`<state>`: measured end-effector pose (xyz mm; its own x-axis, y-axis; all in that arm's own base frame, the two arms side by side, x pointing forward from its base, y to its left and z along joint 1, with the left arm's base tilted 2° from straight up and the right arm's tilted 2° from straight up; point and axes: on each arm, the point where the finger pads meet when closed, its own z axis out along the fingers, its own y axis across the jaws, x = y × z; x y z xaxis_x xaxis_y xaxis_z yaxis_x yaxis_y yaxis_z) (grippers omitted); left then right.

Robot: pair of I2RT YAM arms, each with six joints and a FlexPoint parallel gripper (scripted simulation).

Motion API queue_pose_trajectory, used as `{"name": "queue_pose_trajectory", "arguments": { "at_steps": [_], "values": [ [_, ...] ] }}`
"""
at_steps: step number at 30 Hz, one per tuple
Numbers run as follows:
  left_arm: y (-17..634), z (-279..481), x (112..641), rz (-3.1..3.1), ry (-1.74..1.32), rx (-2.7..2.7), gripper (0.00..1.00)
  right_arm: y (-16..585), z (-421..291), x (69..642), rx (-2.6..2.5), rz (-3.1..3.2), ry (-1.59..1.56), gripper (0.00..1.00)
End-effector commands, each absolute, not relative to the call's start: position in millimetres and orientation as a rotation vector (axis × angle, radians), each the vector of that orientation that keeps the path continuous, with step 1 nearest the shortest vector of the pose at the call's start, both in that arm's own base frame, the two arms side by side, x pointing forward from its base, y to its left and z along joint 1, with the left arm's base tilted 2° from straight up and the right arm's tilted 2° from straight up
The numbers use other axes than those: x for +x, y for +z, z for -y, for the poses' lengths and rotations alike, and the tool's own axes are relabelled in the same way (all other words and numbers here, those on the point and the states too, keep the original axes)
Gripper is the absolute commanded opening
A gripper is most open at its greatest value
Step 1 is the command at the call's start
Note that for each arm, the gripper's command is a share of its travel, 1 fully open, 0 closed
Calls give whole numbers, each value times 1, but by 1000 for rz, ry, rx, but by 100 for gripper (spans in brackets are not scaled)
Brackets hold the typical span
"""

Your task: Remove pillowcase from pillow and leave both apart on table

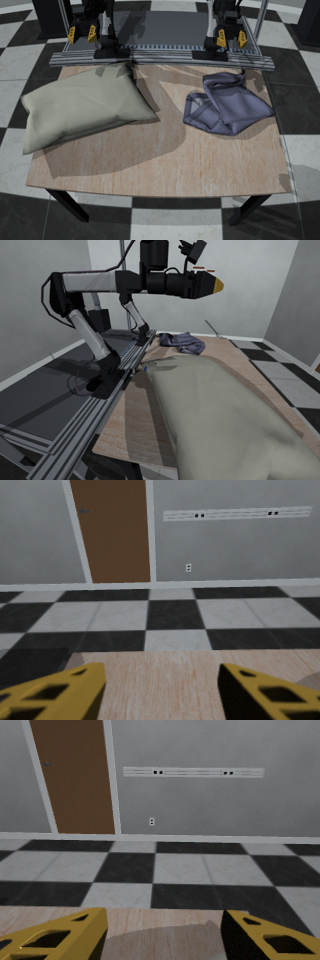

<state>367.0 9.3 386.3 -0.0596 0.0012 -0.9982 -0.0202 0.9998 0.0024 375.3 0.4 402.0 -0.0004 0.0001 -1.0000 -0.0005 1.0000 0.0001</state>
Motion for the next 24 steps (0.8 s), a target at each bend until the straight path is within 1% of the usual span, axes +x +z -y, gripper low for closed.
{"name": "queue_pose_trajectory", "arguments": {
  "at_steps": [1, 7, 11, 12, 24],
  "values": [
    [417, -2, 379, -1523, 8, -24, 60, 419, -1, 371, -16, -1531, -3, 60],
    [401, -4, 381, -1586, 22, -5, 60, 419, 4, 372, 5, -1529, -20, 60],
    [408, -4, 372, -1561, 11, -10, 60, 414, 1, 373, -1, -1542, -7, 60],
    [411, -6, 369, -1553, 16, -17, 60, 420, 1, 372, -2, -1529, -13, 60],
    [416, -5, 369, -1534, 0, -14, 60, 420, 0, 373, -12, -1527, -3, 60]
  ]
}}
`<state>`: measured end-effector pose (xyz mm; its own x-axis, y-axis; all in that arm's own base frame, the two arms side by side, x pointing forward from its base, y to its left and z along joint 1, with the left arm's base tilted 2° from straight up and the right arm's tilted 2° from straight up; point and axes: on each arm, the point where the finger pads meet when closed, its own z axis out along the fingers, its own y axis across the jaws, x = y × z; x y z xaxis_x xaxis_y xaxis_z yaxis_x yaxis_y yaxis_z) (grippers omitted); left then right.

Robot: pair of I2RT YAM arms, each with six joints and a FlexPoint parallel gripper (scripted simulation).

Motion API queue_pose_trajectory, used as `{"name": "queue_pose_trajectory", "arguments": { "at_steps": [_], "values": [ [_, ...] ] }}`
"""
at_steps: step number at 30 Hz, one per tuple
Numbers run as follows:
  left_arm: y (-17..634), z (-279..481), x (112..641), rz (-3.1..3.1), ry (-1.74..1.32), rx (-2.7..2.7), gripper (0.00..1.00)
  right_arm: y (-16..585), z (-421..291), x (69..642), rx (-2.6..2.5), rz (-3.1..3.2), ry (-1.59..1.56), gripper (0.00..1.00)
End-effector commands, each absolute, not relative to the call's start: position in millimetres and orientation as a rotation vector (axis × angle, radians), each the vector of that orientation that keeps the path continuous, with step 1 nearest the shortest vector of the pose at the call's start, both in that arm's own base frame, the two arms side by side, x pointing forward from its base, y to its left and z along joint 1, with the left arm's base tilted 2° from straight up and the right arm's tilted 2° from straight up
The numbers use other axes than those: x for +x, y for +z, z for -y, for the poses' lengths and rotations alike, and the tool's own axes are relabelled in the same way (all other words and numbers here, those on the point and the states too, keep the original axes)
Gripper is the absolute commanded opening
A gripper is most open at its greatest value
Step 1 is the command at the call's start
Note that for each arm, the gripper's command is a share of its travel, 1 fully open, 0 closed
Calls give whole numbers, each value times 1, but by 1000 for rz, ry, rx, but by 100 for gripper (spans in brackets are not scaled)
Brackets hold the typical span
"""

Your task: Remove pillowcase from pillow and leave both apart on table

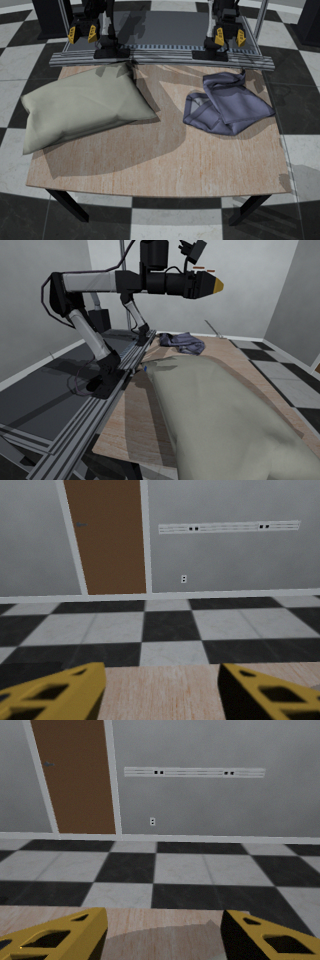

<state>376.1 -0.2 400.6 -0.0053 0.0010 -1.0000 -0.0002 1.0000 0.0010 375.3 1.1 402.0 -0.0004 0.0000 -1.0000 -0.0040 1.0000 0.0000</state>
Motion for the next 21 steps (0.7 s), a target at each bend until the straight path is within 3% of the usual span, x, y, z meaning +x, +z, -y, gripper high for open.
{"name": "queue_pose_trajectory", "arguments": {
  "at_steps": [1, 21],
  "values": [
    [416, -4, 369, -1532, 0, -14, 60, 420, 1, 373, -8, -1527, -7, 60],
    [412, 0, 371, -1547, -4, -4, 60, 414, -1, 373, -7, -1541, -1, 60]
  ]
}}
